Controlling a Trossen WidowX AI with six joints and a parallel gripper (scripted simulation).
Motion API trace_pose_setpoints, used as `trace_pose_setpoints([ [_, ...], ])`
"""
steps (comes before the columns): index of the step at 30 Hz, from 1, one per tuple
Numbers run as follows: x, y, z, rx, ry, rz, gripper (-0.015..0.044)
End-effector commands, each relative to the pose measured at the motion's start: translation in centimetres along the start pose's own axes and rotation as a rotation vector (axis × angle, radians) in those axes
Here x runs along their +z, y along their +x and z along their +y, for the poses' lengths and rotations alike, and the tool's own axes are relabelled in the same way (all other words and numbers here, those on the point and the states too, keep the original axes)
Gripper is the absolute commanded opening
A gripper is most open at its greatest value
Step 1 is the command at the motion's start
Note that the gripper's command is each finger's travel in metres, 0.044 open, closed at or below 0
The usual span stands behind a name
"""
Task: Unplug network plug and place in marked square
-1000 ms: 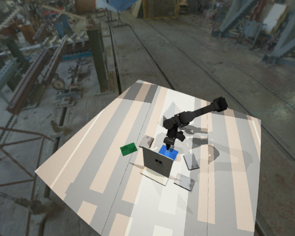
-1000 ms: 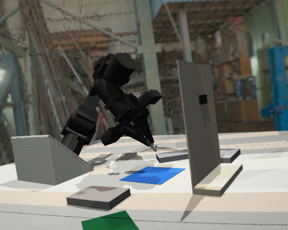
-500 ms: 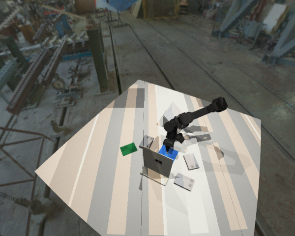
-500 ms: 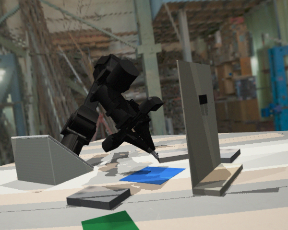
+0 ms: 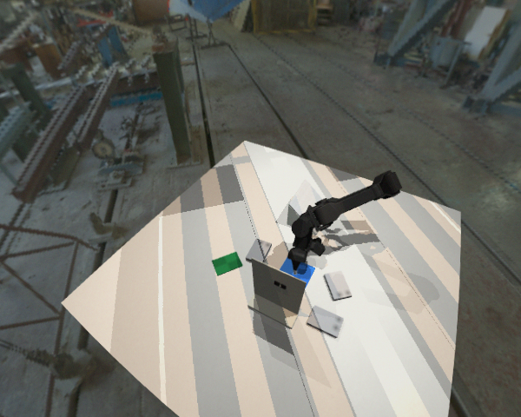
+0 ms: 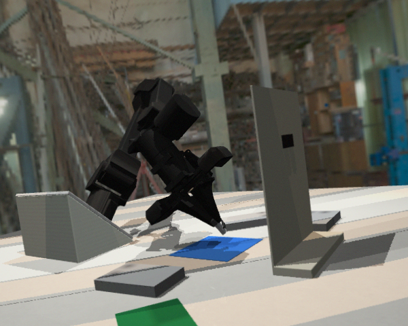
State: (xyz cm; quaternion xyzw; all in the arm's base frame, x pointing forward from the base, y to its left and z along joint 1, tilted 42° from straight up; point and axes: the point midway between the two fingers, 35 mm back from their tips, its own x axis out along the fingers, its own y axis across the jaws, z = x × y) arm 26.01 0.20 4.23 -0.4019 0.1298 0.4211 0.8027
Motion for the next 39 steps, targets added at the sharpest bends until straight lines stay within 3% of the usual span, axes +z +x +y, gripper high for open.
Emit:
trace_pose_setpoints([
  [1,-0.1,0.4,0.5,0.004,0.009,0.003,0.0000],
  [37,0.4,1.8,1.5,-0.002,0.007,-0.004,0.0000],
  [39,0.4,1.8,1.5,-0.002,0.007,-0.004,0.0052],
])
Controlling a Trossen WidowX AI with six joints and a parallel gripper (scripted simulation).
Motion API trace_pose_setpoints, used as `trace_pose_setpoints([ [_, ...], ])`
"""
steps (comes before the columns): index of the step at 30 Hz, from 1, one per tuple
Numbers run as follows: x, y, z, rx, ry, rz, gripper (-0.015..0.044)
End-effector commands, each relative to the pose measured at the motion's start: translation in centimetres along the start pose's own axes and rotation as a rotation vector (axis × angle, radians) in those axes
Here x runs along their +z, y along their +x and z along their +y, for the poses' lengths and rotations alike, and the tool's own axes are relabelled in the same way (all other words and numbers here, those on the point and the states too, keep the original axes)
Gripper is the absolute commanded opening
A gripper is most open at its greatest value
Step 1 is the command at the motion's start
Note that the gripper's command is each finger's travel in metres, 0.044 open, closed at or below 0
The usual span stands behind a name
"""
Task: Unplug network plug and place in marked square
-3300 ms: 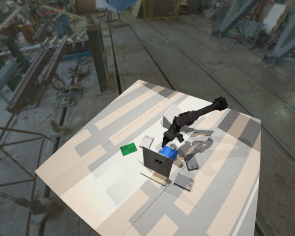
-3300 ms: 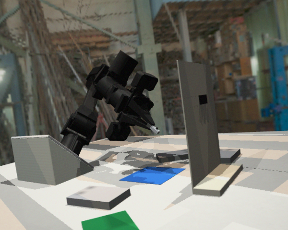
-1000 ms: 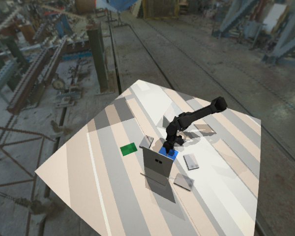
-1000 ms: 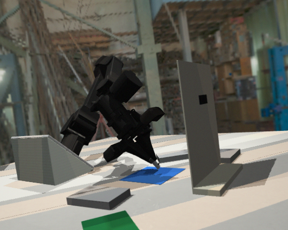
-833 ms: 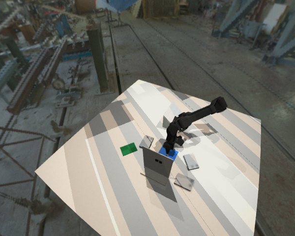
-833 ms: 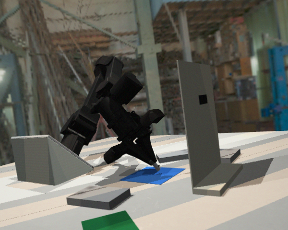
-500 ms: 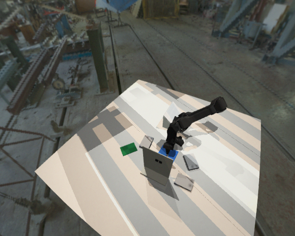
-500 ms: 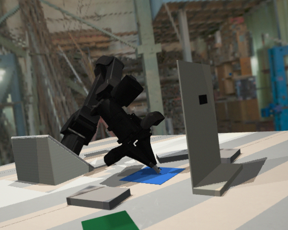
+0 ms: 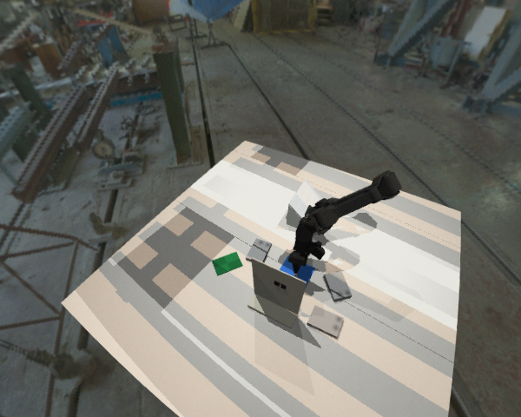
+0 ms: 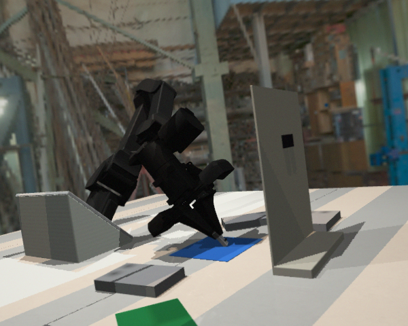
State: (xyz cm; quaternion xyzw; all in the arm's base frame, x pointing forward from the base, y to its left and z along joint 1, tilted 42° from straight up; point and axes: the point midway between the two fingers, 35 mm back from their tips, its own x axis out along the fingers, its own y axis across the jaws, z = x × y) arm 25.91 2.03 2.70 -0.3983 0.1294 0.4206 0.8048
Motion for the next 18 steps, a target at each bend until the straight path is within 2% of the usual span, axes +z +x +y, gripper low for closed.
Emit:
trace_pose_setpoints([
  [1,0.01,-0.01,0.00,0.000,-0.001,-0.001,0.0079],
  [4,0.01,-0.01,0.00,0.000,-0.001,-0.001,0.0156],
  [18,-0.14,-0.81,-0.03,0.003,0.000,0.002,0.0156],
])
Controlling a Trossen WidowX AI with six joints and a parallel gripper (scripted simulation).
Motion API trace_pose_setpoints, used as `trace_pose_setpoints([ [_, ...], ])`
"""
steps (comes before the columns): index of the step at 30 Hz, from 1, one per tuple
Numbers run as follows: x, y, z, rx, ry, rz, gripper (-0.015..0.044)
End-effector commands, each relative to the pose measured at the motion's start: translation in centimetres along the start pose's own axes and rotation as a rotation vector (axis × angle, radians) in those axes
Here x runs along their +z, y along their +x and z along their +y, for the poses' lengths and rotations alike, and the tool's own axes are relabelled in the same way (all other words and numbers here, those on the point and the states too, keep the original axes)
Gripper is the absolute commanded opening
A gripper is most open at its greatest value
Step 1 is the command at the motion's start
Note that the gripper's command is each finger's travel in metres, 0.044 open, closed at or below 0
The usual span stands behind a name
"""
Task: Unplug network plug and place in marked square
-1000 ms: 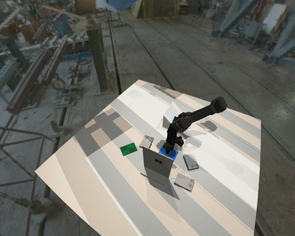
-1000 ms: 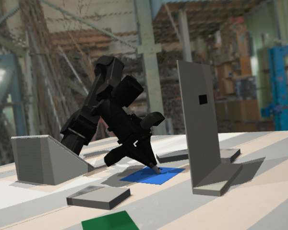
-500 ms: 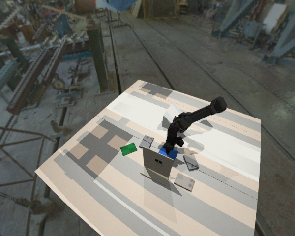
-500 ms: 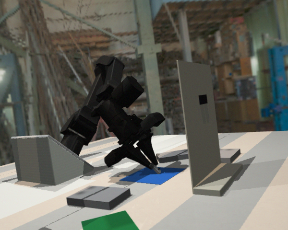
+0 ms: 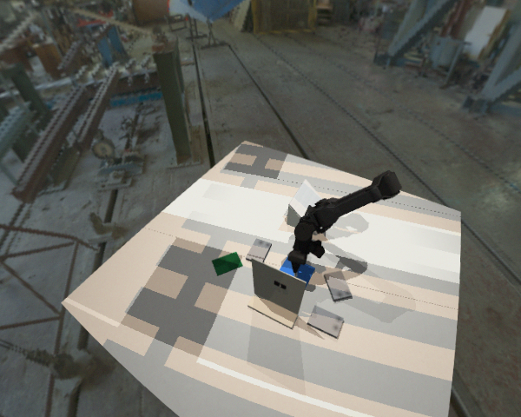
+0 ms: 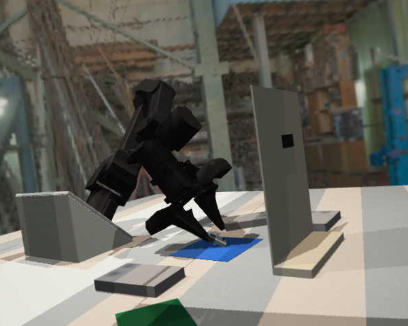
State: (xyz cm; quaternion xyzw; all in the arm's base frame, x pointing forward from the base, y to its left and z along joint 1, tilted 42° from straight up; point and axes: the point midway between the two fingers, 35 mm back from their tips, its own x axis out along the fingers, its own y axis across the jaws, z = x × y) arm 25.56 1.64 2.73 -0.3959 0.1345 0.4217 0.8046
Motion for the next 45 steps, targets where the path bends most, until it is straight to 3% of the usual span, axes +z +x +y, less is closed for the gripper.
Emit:
trace_pose_setpoints([
  [1,0.1,-0.5,-0.2,-0.003,-0.008,-0.003,0.0156],
  [45,-0.5,-4.4,-1.7,0.005,-0.007,0.008,0.0156],
])
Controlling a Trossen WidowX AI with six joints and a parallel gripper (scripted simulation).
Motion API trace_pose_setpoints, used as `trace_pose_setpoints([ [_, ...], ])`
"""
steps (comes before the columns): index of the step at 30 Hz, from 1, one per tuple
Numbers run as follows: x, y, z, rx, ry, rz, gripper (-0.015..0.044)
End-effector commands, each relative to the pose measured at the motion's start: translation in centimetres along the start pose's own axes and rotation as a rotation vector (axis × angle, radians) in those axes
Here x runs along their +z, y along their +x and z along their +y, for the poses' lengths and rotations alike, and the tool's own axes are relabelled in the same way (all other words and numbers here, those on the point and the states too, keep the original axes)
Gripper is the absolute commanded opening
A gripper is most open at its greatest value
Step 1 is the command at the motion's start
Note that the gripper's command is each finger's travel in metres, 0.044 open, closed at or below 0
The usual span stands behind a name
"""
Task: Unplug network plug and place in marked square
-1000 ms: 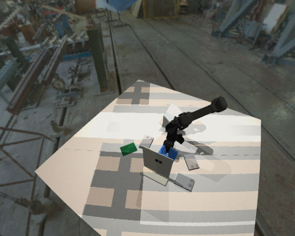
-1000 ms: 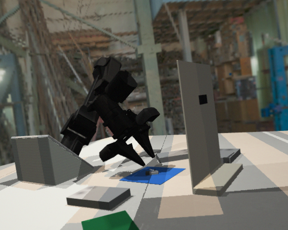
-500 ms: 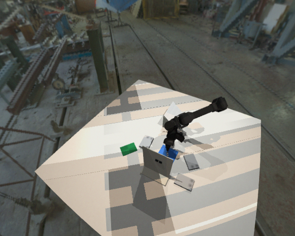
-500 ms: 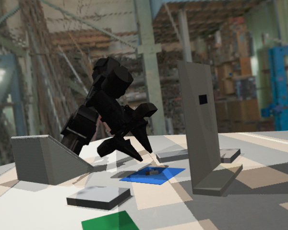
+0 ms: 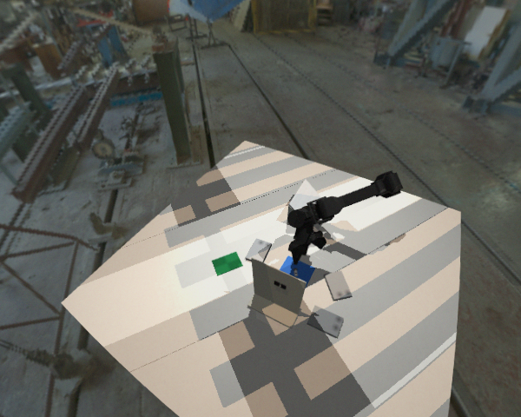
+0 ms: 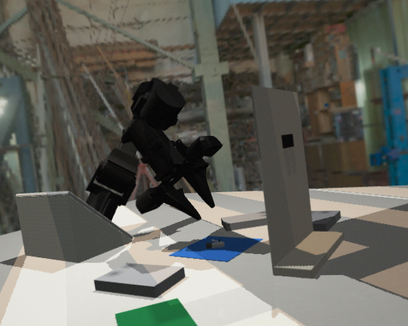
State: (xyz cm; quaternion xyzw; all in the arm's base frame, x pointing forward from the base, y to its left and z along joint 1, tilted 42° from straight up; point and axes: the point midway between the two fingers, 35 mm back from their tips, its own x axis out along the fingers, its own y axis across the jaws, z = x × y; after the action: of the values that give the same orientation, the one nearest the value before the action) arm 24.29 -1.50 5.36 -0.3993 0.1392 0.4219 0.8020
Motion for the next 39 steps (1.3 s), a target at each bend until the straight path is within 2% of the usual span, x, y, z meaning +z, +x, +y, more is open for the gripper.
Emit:
trace_pose_setpoints([
  [1,0.0,-0.4,-0.4,0.000,-0.003,-0.003,0.0156],
  [39,0.1,-4.5,-2.7,-0.002,-0.001,-0.005,0.0156],
])
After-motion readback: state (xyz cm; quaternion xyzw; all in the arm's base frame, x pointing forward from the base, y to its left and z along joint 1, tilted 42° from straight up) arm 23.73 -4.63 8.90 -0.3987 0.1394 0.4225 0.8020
